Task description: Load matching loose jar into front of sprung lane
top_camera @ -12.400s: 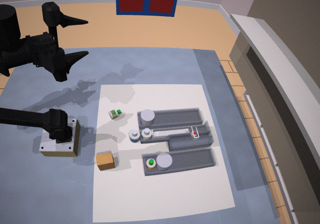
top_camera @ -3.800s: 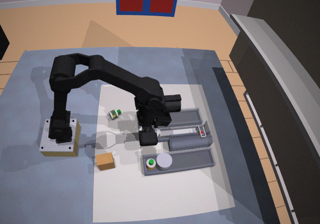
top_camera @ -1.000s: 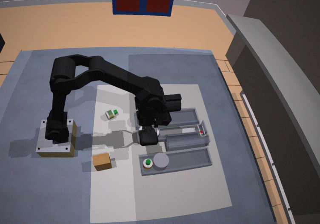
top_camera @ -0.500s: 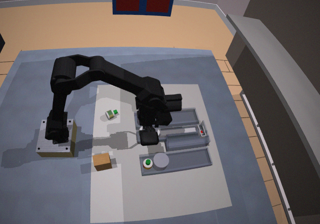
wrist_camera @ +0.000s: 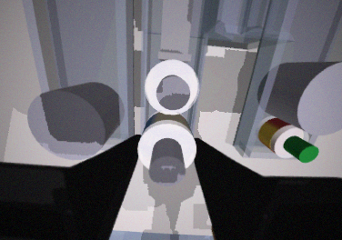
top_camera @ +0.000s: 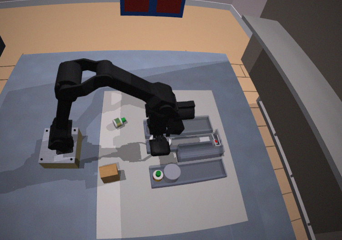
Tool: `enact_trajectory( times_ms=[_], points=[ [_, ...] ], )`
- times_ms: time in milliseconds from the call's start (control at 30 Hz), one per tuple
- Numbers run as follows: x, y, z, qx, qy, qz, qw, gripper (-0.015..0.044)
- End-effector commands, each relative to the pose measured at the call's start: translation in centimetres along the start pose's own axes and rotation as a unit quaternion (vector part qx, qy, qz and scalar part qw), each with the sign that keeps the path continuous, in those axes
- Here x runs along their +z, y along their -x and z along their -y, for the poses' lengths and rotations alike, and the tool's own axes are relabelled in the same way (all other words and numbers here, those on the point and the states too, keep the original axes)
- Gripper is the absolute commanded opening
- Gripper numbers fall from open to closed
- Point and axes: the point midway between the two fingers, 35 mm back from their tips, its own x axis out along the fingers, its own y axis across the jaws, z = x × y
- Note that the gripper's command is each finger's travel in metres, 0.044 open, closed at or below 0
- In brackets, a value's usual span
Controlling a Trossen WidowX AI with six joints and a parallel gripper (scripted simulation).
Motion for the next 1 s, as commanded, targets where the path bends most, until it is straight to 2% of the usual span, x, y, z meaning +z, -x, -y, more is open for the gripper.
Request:
enact_trajectory(
  times_ms=[0, 967],
  points=[
    [0.7, 0.0, 0.1, -0.001, 0.0, 0.013, 1.0, 0.0],
    [0.6, -1.0, 0.1, -0.001, 0.0, 0.013, 1.0, 0.0]
  ],
)
